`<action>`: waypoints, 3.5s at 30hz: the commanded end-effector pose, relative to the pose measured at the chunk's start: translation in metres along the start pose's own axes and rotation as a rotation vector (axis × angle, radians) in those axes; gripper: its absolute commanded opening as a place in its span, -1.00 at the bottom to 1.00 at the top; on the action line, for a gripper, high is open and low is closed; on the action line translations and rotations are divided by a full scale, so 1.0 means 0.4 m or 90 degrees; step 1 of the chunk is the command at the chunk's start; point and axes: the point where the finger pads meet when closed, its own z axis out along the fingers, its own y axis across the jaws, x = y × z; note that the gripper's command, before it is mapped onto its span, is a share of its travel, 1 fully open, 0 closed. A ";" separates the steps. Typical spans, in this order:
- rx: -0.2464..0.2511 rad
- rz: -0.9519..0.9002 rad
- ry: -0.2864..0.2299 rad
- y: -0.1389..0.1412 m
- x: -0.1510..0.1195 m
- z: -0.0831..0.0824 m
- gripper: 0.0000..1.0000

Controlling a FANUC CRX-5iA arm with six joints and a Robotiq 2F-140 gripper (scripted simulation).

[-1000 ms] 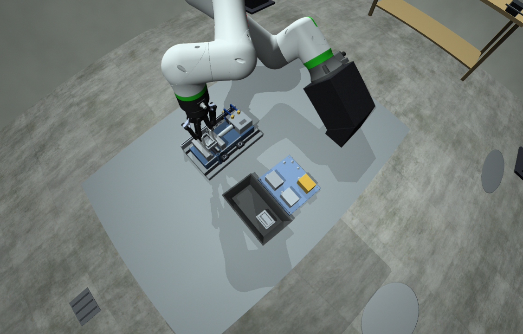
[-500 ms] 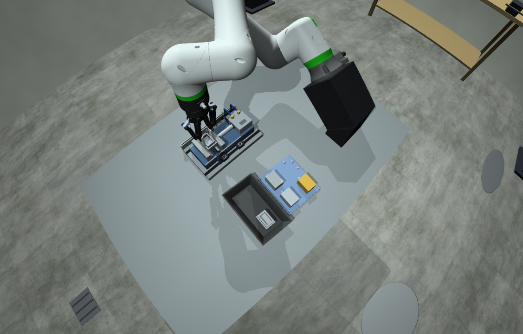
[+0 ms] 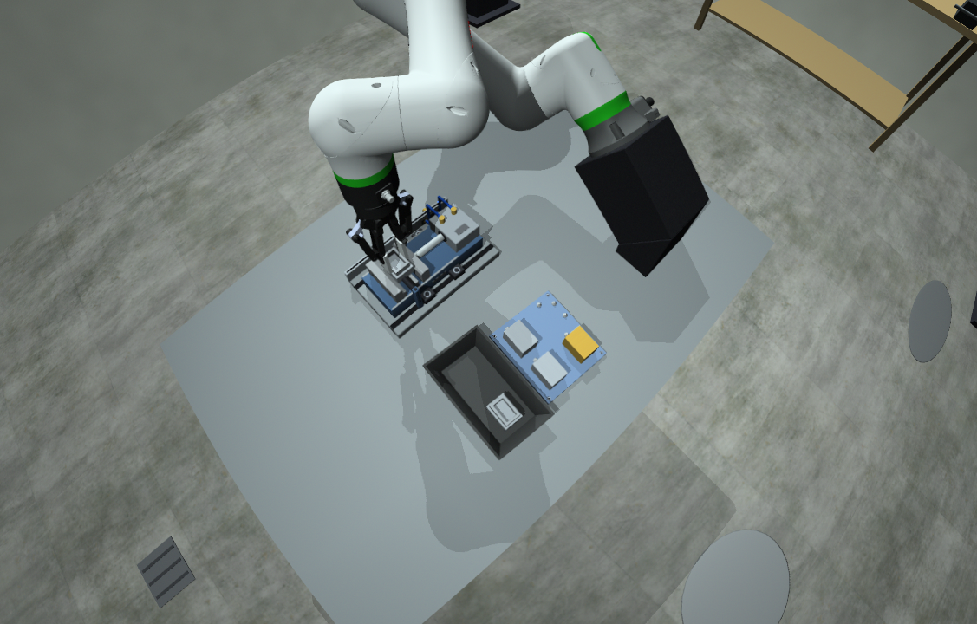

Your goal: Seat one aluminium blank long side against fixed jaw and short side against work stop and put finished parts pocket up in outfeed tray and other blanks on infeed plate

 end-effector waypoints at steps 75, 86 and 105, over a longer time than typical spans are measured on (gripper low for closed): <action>0.000 0.049 0.000 -0.072 -0.638 -0.098 -1.00; 0.000 0.049 0.000 -0.072 -0.638 -0.098 -1.00; 0.000 0.049 0.000 -0.072 -0.638 -0.098 -1.00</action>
